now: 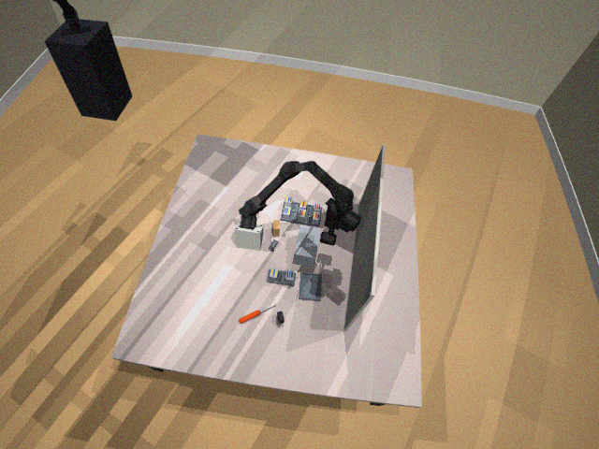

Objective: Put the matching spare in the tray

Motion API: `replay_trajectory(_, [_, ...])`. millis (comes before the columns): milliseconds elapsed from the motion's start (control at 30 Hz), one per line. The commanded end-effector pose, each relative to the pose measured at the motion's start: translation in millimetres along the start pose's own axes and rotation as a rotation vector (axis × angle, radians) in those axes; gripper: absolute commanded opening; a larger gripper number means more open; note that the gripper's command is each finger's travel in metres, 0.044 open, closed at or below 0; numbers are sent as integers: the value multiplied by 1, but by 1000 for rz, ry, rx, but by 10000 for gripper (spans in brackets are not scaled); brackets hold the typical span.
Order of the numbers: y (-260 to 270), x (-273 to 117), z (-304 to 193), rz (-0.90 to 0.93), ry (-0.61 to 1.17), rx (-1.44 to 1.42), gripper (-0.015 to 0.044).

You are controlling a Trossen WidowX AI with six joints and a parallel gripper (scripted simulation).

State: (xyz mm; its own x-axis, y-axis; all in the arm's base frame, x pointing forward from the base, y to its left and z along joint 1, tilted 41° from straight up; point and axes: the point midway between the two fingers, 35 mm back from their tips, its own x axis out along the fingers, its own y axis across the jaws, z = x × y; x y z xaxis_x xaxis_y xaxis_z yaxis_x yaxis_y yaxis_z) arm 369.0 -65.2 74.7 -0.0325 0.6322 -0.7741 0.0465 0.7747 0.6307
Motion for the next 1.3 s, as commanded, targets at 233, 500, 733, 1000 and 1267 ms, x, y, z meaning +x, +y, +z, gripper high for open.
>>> replay_trajectory(233, [3, 0, 6, 19, -12, -42, 440])
replay_trajectory(500, [3, 0, 6, 19, -12, -42, 440])
replay_trajectory(733, [67, 11, -18, 2, -14, -460, 440])
replay_trajectory(1000, [153, 41, -92, 3, -18, -1215, 440])
replay_trajectory(1267, [181, 60, -143, 20, -30, -1637, 440])
